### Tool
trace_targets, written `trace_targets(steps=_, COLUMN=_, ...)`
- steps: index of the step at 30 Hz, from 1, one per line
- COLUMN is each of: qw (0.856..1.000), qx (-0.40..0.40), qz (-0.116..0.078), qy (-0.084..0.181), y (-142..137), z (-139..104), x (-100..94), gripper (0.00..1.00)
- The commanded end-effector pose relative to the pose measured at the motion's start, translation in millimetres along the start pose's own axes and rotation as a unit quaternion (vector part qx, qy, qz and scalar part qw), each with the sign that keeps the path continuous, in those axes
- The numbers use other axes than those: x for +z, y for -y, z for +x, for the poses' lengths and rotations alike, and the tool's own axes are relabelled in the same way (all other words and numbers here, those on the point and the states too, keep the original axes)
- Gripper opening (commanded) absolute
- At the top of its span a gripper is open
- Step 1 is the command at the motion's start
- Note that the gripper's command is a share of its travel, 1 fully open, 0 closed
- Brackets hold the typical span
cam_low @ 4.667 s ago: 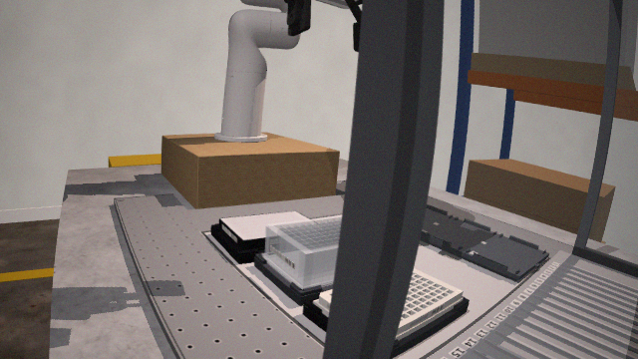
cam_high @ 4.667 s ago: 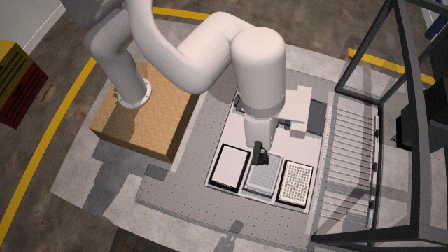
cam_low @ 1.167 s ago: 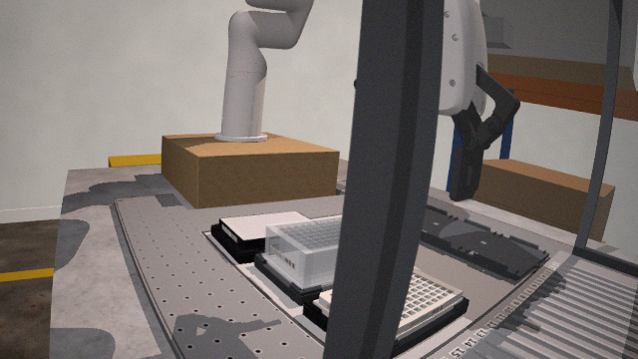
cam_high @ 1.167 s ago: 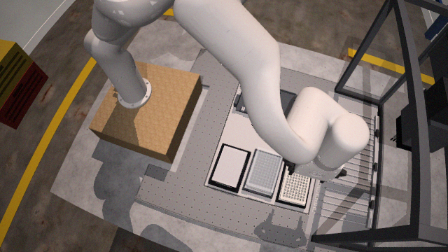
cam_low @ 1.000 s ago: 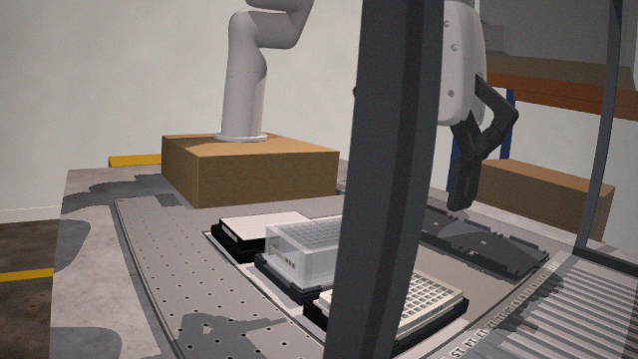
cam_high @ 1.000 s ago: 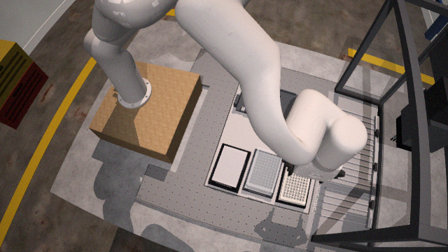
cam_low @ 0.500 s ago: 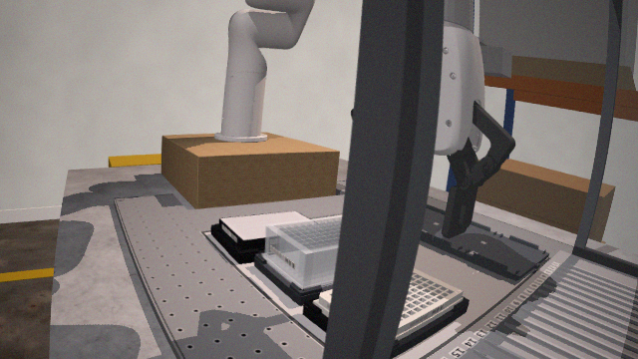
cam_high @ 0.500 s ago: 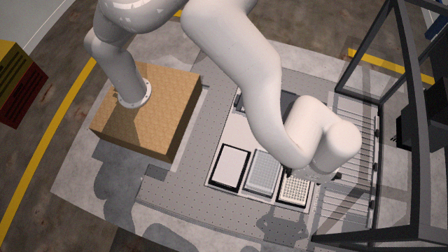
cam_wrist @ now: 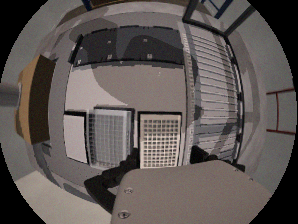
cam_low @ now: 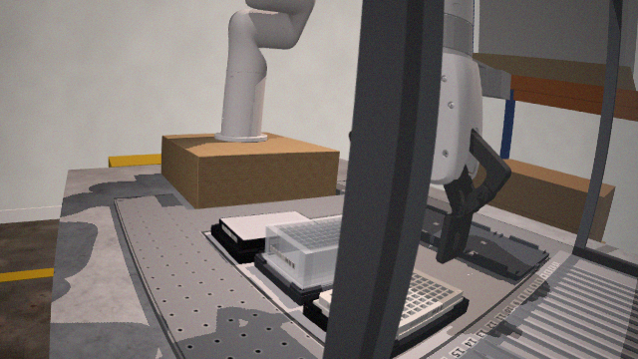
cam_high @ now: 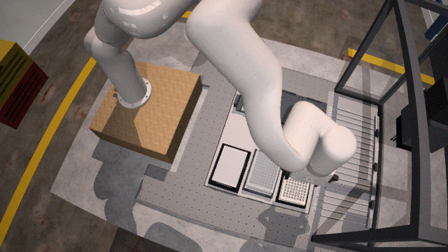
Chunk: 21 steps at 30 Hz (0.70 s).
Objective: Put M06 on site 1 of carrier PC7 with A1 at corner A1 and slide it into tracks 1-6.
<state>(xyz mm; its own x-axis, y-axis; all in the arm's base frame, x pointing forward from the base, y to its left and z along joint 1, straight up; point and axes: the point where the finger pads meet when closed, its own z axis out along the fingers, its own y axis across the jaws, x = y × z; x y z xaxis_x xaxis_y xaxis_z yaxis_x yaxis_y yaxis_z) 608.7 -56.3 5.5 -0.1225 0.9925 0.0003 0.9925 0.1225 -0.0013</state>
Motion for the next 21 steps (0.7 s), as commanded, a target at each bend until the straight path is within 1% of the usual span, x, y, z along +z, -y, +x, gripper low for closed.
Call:
trace_targets(steps=1, qw=1.0, qx=0.0, qz=-0.002, qy=0.0, y=-2, z=0, x=4.9, gripper=1.0)
trace_targets(steps=7, qw=1.0, qx=0.0, qz=-0.002, qy=0.0, y=-2, z=0, x=14.9, gripper=1.0)
trace_targets(steps=9, qw=1.0, qx=0.0, qz=-0.002, qy=0.0, y=-2, z=0, x=14.9, gripper=1.0)
trace_targets(steps=21, qw=1.0, qx=0.0, qz=-0.002, qy=0.0, y=-2, z=-1, x=34.9, gripper=1.0)
